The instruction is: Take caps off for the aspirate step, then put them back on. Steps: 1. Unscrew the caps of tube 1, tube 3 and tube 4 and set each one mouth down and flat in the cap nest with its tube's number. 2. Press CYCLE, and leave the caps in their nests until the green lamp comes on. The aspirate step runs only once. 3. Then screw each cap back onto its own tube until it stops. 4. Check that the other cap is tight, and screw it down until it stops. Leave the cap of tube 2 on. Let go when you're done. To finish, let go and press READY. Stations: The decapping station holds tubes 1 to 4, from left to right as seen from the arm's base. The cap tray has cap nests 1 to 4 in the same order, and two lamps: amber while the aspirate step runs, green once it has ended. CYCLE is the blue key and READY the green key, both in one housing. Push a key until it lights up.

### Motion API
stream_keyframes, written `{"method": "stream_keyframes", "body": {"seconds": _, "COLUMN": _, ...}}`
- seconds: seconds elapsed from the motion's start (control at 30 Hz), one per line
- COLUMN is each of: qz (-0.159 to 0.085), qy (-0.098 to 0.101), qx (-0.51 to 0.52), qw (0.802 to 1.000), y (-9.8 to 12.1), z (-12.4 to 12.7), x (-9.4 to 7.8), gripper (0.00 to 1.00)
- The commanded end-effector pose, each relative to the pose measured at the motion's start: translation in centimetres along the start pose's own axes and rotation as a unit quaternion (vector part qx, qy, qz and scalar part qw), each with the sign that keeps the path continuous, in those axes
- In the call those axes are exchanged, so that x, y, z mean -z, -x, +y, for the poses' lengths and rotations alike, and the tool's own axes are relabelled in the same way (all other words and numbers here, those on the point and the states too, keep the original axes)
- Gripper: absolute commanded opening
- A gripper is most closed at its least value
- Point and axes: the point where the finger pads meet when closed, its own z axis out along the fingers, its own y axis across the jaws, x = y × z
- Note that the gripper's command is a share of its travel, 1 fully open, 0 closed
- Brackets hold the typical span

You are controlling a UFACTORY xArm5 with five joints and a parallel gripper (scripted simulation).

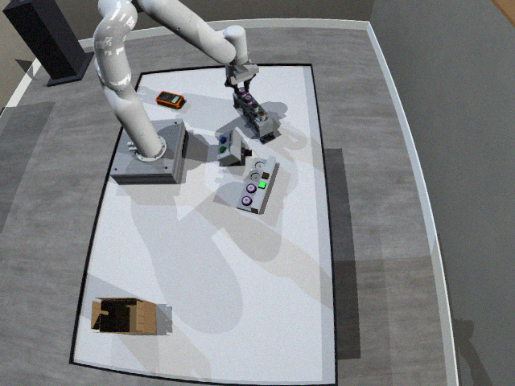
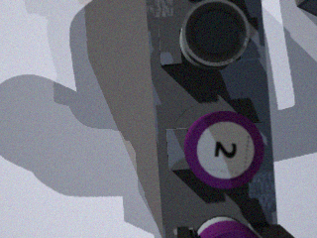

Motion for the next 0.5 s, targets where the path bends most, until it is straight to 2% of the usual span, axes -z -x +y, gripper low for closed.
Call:
{"method": "stream_keyframes", "body": {"seconds": 0.0, "qz": -0.002, "qy": -0.001, "qx": -0.139, "qw": 0.990, "y": 0.02, "z": -0.10, "x": 0.05, "gripper": 0.00}}
{"method": "stream_keyframes", "body": {"seconds": 0.23, "qz": -0.002, "qy": -0.001, "qx": -0.275, "qw": 0.962, "y": 0.02, "z": -0.10, "x": 0.03, "gripper": 0.00}}
{"method": "stream_keyframes", "body": {"seconds": 0.3, "qz": -0.002, "qy": -0.001, "qx": -0.275, "qw": 0.962, "y": 0.02, "z": -0.10, "x": 0.03, "gripper": 0.00}}
{"method": "stream_keyframes", "body": {"seconds": 0.4, "qz": -0.002, "qy": -0.001, "qx": -0.355, "qw": 0.935, "y": 0.02, "z": -0.10, "x": 0.01, "gripper": 0.00}}
{"method": "stream_keyframes", "body": {"seconds": 0.47, "qz": -0.002, "qy": -0.001, "qx": -0.355, "qw": 0.935, "y": 0.02, "z": -0.10, "x": 0.01, "gripper": 0.00}}
